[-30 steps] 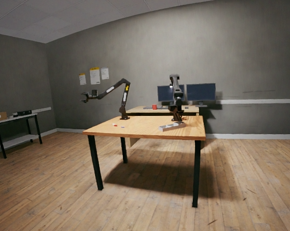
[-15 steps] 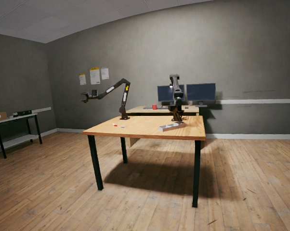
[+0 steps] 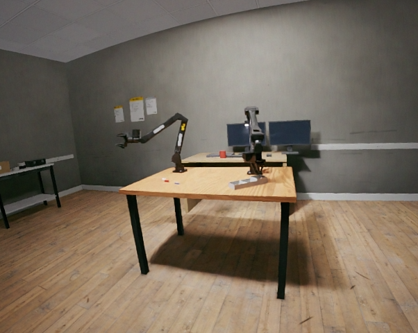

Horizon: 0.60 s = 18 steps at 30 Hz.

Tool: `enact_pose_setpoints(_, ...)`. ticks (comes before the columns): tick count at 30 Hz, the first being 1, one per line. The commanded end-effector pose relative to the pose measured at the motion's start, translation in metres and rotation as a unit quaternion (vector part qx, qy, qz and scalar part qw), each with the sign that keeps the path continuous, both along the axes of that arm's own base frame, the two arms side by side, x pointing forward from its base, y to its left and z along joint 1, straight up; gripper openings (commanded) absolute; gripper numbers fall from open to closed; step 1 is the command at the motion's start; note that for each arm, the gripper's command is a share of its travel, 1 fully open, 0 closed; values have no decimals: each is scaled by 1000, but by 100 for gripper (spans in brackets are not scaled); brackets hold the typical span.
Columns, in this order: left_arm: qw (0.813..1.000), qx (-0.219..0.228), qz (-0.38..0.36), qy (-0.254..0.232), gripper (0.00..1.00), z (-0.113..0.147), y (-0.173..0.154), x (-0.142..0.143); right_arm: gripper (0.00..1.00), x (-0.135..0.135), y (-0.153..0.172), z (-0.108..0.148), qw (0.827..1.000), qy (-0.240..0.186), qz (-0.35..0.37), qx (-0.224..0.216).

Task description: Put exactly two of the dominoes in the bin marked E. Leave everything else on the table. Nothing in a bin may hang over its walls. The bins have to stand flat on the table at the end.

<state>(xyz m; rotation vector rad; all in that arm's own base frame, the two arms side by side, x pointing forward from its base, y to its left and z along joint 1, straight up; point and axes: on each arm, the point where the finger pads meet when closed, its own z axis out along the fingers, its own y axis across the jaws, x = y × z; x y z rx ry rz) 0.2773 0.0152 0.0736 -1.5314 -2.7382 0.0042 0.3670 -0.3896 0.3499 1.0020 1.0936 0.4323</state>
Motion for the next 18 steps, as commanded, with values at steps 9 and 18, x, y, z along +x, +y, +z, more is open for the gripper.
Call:
enact_pose_setpoints(9,999,2,3,-33,100,57,0,22,100,-3,-4,10,1000,-5,-5,-8)
enact_pose_setpoints(18,1000,1,3,-28,100,92,0,20,100,-3,-4,10,1000,-5,-5,-8)
